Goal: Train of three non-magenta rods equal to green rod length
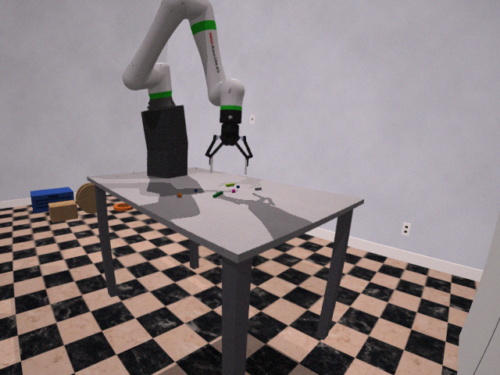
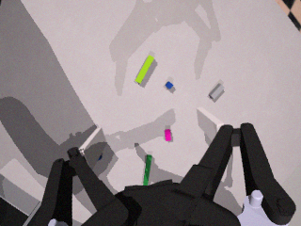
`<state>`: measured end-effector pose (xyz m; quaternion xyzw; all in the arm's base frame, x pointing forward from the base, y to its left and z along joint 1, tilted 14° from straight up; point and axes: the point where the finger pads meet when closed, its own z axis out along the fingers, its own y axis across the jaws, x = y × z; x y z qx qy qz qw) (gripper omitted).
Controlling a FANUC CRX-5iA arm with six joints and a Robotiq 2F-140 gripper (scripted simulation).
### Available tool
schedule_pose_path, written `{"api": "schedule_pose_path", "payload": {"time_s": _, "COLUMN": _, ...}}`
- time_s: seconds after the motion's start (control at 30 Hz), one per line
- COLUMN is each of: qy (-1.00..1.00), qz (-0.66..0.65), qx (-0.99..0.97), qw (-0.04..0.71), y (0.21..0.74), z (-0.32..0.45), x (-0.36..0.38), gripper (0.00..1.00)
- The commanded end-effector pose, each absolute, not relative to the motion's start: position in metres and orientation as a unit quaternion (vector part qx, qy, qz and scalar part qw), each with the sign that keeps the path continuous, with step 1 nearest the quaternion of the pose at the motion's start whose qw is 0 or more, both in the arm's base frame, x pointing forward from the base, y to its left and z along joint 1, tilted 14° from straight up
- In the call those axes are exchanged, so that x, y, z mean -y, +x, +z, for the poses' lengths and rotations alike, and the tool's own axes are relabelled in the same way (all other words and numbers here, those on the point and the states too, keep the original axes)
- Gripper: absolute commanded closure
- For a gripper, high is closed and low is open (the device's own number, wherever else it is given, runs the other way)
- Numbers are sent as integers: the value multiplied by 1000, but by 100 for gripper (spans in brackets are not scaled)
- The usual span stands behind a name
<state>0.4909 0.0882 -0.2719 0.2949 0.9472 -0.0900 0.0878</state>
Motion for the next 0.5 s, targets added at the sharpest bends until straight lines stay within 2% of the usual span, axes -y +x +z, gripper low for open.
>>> {"api": "schedule_pose_path", "payload": {"time_s": 0.0, "qy": 295, "qz": -91, "qx": -947, "qw": 86, "y": 491, "z": -272, "x": -88, "gripper": 0}}
{"api": "schedule_pose_path", "payload": {"time_s": 0.47, "qy": 295, "qz": -91, "qx": -947, "qw": 86, "y": 491, "z": -272, "x": -88, "gripper": 0}}
